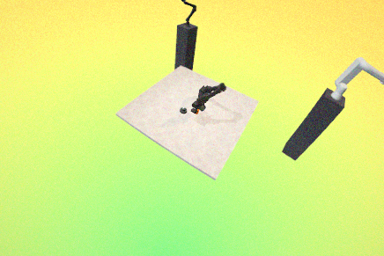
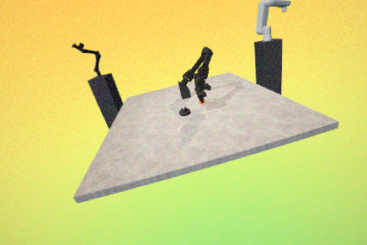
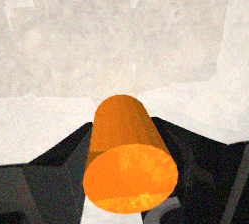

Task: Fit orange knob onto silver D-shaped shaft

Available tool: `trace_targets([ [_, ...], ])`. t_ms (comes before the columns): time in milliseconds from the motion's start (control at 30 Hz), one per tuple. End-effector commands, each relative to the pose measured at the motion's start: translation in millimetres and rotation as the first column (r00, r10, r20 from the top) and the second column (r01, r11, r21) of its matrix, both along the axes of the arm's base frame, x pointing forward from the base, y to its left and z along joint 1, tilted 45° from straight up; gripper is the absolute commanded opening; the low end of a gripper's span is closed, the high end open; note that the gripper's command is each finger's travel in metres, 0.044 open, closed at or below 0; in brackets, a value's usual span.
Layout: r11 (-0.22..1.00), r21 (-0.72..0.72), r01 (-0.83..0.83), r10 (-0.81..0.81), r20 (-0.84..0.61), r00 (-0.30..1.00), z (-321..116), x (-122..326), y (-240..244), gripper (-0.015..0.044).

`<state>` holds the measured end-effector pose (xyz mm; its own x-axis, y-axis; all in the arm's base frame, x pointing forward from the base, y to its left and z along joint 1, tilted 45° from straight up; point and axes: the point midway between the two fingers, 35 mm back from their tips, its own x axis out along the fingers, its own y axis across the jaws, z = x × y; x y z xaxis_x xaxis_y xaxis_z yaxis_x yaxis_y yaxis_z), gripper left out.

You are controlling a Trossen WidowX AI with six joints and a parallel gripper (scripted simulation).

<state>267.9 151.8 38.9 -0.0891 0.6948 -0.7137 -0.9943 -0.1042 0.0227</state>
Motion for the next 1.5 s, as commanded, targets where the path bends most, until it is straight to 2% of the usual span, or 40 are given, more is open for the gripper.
trace_targets([
  [0,1.000,0.007,-0.003,0.003,-0.014,1.000,-15,-2,14,0.0000],
  [467,1.000,0.010,-0.004,0.004,-0.016,1.000,-18,-2,20,0.0000],
  [767,1.000,0.007,-0.006,0.006,-0.011,1.000,-18,-2,19,0.0236],
  [1300,1.000,0.007,-0.006,0.006,-0.011,1.000,-18,-2,19,0.0240],
  [1367,1.000,0.004,-0.006,0.006,-0.011,1.000,-11,1,12,0.0292],
  [1467,1.000,0.002,-0.005,0.005,-0.013,1.000,21,7,-22,0.0371],
])
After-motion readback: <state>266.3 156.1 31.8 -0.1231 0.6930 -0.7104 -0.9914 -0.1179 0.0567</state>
